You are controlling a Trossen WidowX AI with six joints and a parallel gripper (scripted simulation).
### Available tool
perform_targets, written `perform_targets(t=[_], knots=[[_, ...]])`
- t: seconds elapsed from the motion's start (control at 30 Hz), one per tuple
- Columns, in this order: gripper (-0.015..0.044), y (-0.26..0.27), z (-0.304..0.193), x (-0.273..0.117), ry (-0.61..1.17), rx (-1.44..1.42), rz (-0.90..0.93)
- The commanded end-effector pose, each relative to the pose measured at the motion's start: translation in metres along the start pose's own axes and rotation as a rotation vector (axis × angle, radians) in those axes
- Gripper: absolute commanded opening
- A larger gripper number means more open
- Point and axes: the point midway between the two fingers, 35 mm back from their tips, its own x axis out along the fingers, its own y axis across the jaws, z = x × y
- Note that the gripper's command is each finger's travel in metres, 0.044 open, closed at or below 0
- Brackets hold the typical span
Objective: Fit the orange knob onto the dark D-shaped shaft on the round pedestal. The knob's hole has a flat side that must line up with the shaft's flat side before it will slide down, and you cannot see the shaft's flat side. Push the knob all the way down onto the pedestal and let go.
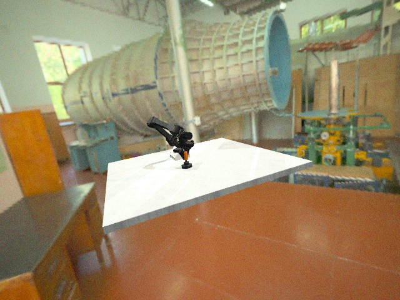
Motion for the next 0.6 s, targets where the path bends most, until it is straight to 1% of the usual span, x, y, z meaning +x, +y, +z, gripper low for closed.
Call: perform_targets(t=[0.0,0.07,0.57], knots=[[0.0000,0.0008,0.0010,-0.0014,-0.002,-0.130,-0.003],[0.0000,0.0015,0.0011,-0.0005,-0.002,-0.171,-0.003],[0.0000,-0.0004,0.0002,0.0025,-0.001,-0.171,-0.003]])
